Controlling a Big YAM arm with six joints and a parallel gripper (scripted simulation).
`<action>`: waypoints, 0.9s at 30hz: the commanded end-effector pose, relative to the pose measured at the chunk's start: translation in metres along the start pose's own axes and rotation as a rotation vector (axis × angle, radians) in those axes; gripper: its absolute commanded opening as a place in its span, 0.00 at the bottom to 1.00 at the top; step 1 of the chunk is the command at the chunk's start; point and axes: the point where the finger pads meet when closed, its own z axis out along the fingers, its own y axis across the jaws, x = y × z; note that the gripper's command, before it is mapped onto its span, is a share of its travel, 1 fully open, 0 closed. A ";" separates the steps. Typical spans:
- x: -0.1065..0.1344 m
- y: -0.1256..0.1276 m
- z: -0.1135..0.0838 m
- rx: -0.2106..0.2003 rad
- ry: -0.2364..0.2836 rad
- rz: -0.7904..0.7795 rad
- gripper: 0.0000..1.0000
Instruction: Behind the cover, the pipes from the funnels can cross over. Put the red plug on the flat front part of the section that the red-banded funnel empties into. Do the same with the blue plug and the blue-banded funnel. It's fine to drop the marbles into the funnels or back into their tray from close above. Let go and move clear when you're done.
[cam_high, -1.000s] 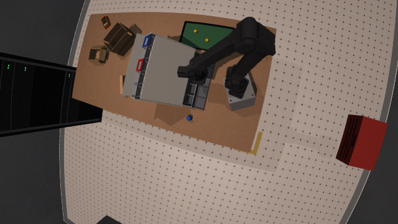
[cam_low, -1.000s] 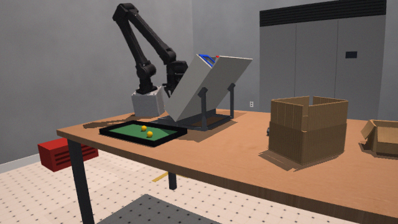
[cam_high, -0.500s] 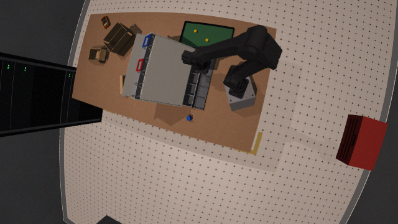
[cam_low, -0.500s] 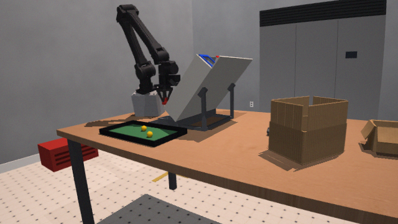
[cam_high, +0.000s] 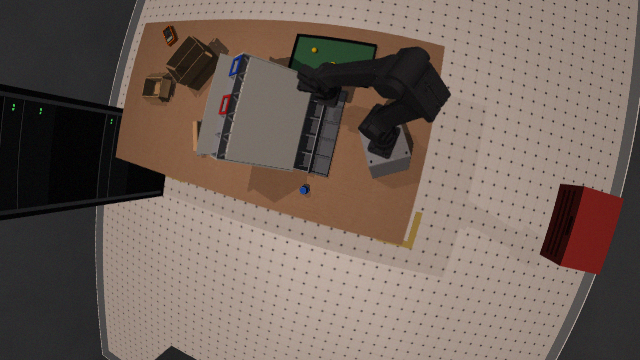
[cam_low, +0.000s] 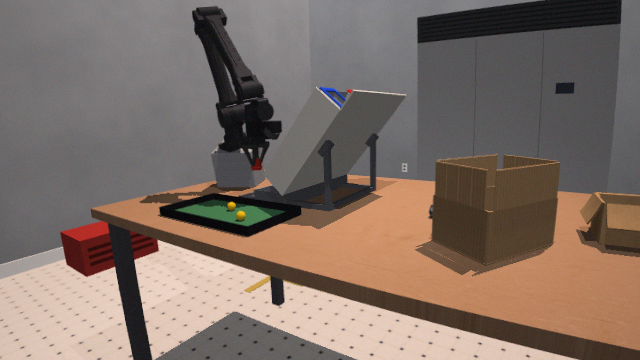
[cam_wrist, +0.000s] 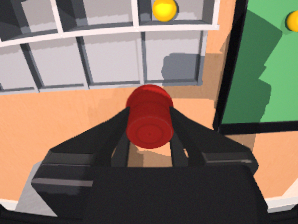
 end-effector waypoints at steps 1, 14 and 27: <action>-0.017 -0.018 -0.008 0.008 -0.026 -0.034 0.00; -0.018 -0.034 -0.009 0.012 -0.032 -0.033 0.00; -0.017 -0.034 -0.008 0.012 -0.029 -0.036 0.00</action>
